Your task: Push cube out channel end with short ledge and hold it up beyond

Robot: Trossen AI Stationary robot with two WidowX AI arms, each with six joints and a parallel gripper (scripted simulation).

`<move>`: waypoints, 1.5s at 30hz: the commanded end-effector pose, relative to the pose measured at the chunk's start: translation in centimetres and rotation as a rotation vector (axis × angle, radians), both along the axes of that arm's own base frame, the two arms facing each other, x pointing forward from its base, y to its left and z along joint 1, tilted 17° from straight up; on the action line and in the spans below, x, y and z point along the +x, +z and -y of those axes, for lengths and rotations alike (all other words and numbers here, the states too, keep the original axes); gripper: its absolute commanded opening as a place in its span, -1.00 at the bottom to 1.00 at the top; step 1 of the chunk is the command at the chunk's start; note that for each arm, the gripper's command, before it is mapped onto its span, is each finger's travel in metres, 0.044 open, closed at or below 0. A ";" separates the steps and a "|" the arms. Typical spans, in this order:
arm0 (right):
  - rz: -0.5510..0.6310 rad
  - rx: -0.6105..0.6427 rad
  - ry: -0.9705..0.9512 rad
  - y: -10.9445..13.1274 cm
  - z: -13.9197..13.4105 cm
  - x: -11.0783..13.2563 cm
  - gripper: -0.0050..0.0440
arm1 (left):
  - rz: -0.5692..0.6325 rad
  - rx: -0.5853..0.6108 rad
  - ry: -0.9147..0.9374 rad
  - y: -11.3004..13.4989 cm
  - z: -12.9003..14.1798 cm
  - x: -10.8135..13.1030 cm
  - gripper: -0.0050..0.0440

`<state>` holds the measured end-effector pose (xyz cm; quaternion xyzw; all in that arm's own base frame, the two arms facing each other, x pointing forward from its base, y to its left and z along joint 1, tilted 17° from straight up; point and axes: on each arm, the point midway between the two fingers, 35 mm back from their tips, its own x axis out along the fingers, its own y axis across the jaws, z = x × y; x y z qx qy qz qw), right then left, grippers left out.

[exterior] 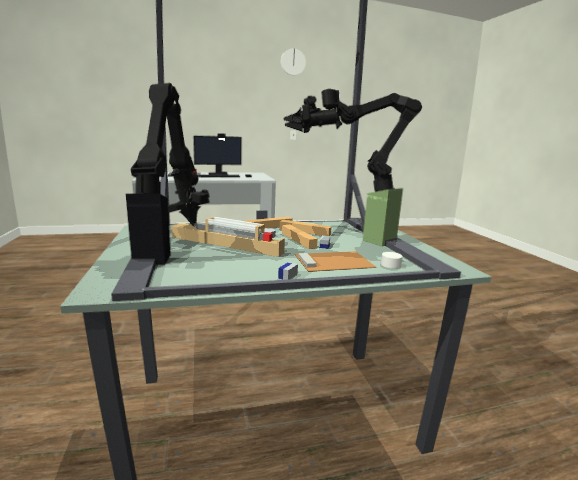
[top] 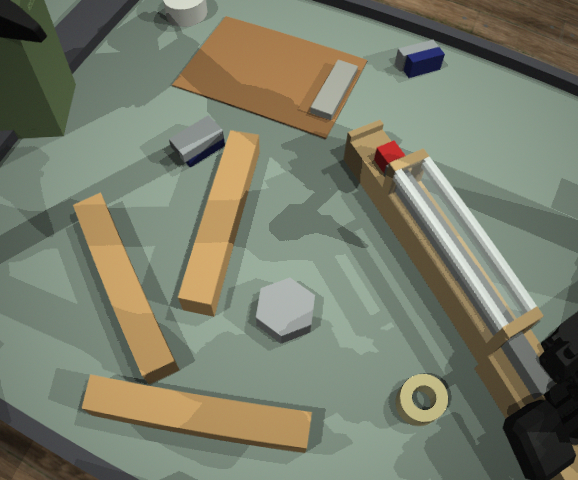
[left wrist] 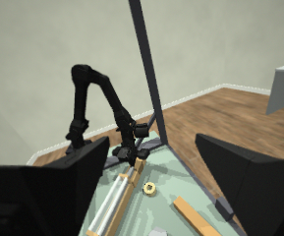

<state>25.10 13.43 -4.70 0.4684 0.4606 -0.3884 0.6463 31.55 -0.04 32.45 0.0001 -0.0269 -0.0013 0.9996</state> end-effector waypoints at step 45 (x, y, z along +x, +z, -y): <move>0.028 0.016 -0.003 7.8 0.1 -1.0 -0.80 | 0.018 0.003 0.001 0.6 0.0 -0.2 0.84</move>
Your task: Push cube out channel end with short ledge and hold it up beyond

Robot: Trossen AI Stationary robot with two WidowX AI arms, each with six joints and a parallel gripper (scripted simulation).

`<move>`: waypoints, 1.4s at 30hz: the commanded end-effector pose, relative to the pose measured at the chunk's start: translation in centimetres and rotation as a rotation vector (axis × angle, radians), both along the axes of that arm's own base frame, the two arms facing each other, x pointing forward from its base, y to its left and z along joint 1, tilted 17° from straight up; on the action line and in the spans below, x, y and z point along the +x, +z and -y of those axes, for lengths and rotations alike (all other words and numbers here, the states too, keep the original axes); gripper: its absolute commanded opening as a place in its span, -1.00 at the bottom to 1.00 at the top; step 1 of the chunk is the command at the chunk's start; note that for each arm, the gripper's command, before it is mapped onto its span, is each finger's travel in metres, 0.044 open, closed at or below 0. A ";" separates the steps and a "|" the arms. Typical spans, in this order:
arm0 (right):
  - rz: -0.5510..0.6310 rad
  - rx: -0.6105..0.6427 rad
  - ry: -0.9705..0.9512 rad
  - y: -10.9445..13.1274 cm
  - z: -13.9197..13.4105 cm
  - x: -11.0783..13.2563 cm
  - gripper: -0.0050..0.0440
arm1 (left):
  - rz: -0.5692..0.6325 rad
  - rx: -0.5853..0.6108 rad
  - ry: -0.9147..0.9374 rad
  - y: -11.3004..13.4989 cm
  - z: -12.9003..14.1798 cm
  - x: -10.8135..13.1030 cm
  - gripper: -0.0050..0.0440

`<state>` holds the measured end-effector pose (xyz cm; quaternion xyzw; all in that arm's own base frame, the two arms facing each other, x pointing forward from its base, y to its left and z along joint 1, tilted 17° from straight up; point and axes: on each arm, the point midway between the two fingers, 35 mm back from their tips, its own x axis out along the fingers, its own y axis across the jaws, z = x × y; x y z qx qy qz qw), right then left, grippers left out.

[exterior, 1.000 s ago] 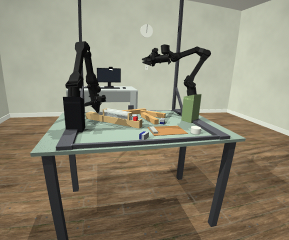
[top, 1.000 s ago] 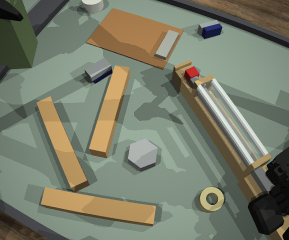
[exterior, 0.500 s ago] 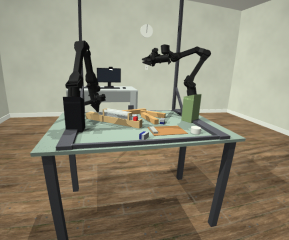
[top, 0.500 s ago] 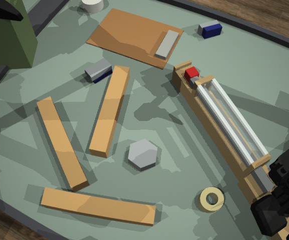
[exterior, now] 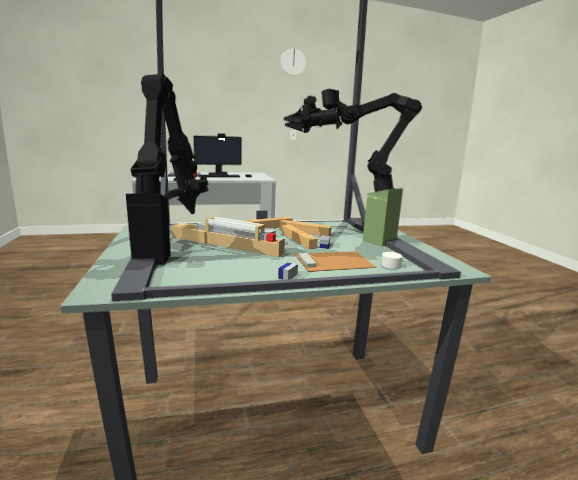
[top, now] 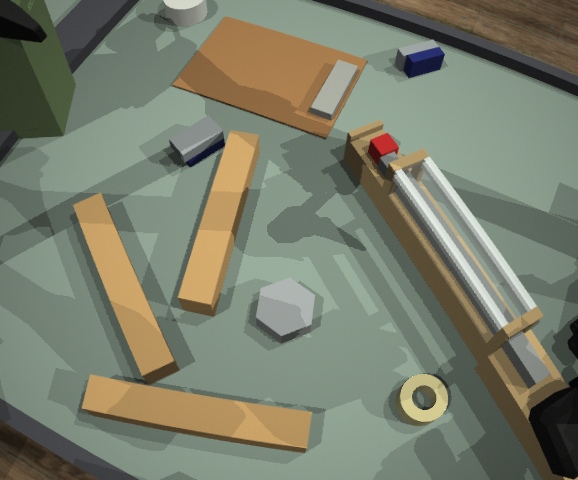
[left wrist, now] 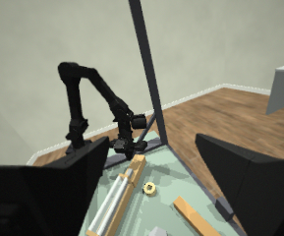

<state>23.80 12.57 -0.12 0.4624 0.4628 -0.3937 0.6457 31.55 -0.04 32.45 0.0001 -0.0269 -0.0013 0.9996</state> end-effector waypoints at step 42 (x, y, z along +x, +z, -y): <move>0.042 0.028 -0.003 3.8 -0.6 -0.3 -0.10 | 0.018 0.003 0.001 0.6 0.0 -0.2 0.84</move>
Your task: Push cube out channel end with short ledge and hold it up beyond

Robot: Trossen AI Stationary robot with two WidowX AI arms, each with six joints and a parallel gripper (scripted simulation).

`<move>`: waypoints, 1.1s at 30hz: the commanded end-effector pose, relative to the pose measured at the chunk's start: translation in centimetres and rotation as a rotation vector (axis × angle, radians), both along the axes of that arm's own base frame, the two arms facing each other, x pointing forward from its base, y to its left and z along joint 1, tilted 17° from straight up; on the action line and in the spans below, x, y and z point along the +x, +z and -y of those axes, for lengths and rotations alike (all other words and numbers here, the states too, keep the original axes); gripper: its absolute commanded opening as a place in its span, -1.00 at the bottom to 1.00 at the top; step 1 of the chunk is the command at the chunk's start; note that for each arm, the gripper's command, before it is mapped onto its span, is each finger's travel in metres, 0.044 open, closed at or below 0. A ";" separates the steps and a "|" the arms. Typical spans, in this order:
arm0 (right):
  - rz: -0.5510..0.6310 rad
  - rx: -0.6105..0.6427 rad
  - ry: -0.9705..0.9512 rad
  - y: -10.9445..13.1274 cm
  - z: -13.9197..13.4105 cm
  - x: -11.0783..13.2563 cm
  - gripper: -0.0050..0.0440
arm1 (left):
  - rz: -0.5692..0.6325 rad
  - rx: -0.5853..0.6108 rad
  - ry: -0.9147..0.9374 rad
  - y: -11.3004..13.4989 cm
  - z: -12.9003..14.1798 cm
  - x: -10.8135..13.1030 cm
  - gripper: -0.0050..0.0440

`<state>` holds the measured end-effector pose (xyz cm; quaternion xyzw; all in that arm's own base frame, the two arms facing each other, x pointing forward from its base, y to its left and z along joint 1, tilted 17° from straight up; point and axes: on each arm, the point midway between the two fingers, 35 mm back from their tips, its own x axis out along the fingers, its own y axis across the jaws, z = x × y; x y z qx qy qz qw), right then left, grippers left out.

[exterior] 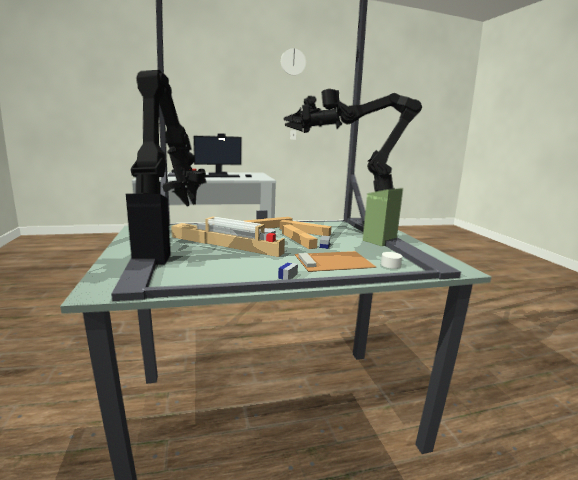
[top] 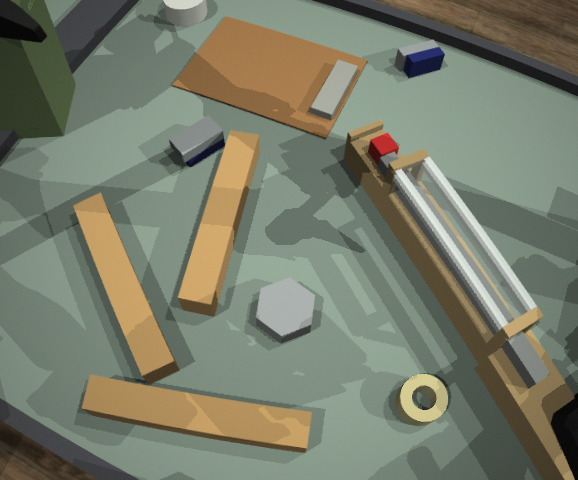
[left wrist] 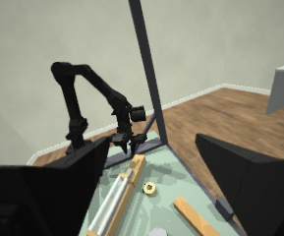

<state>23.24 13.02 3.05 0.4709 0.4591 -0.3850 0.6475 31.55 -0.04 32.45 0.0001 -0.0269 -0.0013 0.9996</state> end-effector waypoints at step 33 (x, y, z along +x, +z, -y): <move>-0.160 0.089 0.041 -2.1 10.9 10.3 -0.10 | 0.018 0.003 0.001 0.6 0.0 -0.2 0.84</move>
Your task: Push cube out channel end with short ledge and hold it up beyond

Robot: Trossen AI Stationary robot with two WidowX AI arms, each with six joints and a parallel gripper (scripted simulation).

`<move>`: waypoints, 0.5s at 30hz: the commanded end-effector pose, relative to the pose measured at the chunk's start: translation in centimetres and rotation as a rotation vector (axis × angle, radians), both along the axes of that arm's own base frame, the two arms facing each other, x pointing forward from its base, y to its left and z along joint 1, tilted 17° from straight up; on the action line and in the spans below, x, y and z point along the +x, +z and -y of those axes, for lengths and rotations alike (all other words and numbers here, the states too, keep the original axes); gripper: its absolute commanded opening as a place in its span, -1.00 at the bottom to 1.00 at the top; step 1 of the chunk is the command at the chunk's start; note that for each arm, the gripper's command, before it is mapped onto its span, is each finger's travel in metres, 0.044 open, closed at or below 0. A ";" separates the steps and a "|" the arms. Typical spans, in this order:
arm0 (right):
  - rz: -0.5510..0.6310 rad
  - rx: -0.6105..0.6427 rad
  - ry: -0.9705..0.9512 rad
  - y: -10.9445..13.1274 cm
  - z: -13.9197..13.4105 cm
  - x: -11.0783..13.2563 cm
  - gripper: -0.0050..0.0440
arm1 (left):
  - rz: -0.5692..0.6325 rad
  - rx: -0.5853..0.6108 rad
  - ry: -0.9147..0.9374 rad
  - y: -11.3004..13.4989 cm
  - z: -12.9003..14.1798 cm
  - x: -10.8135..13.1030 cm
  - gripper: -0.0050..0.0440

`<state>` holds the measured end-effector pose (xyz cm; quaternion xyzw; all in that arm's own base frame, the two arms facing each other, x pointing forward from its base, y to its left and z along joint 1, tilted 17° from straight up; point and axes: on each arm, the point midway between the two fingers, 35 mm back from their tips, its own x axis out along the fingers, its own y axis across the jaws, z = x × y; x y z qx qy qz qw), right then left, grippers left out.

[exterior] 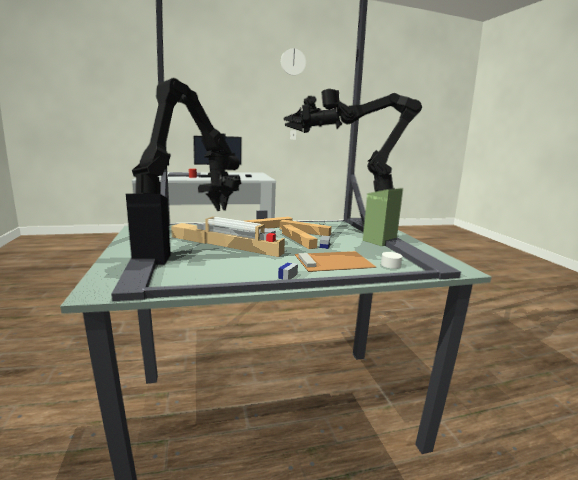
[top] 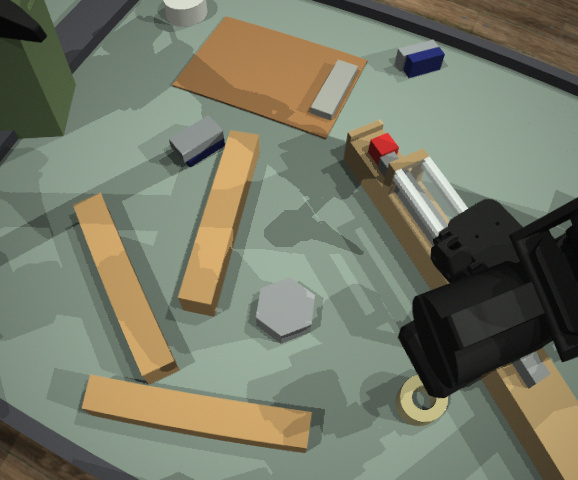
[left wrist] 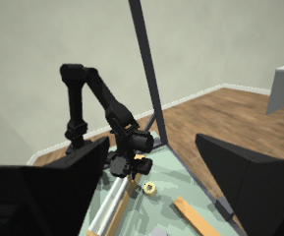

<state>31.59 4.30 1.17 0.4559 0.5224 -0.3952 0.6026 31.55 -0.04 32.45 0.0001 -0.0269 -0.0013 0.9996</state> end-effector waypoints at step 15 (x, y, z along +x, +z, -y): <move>-0.027 0.089 0.023 -1.9 8.8 4.1 -0.10 | 0.018 0.003 0.001 0.6 0.0 -0.2 0.84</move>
